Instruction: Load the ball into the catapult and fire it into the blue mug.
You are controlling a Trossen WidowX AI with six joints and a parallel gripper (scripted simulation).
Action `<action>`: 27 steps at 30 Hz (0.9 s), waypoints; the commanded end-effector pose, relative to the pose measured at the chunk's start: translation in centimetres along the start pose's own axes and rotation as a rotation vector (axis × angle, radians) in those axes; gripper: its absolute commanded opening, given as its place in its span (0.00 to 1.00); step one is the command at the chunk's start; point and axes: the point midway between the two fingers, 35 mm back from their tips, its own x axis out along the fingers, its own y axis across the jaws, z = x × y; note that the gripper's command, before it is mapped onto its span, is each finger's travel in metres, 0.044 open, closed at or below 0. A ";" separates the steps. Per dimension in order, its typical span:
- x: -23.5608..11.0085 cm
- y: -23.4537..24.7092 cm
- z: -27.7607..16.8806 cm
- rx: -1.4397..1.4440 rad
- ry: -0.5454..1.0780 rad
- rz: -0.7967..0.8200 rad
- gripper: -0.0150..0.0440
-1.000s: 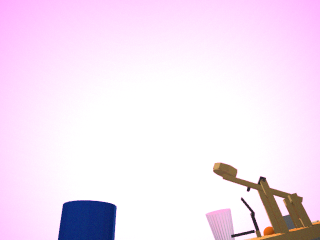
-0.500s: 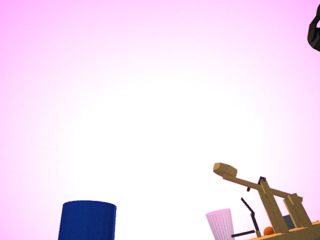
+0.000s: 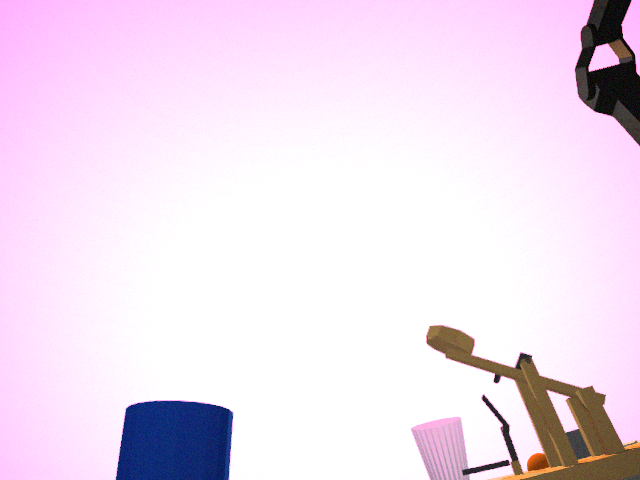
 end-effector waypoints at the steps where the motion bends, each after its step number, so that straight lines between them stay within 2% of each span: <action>1: 0.5 -5.2 1.6 0.006 0.020 -0.137 1.00; 7: 0.4 -12.7 3.7 0.000 0.064 -0.329 1.00; 14: -1.3 -21.4 5.3 0.006 0.141 -0.555 1.00; 20: -4.2 -28.4 6.3 0.026 0.224 -0.741 1.00; 27: -9.0 -35.8 6.8 0.076 0.337 -0.949 1.00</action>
